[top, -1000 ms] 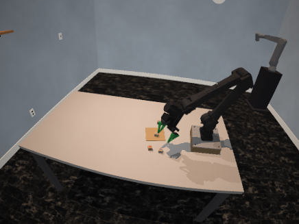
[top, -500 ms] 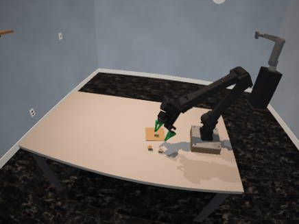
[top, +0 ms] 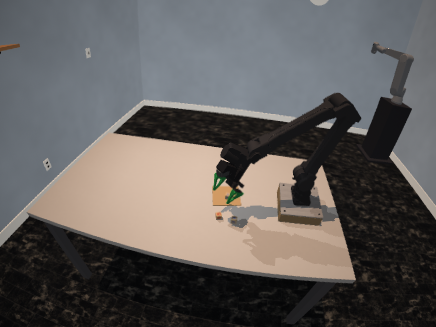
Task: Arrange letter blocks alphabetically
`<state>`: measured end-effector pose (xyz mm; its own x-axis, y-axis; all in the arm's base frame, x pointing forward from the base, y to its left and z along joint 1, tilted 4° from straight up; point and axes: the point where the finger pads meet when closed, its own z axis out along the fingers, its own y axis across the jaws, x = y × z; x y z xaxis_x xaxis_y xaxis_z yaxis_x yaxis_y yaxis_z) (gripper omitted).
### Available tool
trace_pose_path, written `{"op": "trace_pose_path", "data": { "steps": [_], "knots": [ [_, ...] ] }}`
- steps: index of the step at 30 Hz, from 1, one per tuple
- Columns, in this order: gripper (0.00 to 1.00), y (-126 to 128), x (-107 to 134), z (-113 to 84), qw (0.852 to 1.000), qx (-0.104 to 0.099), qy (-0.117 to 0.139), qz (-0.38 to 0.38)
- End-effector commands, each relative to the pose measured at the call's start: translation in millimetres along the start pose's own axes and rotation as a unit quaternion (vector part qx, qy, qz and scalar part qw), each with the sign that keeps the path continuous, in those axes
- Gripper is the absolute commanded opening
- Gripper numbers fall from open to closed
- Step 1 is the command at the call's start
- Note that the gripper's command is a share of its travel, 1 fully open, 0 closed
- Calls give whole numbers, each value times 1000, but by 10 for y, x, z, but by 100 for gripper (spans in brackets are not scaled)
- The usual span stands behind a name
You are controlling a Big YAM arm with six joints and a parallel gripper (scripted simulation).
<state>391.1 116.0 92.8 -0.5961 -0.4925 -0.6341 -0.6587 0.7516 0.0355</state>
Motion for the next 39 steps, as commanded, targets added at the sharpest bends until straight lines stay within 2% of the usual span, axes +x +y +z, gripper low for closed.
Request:
{"op": "trace_pose_path", "data": {
  "steps": [1, 39],
  "knots": [
    [100, -34, -122, 9, 1000, 1, -8, -10],
    [100, -34, -152, -23, 1000, 3, -13, -12]
  ]
}}
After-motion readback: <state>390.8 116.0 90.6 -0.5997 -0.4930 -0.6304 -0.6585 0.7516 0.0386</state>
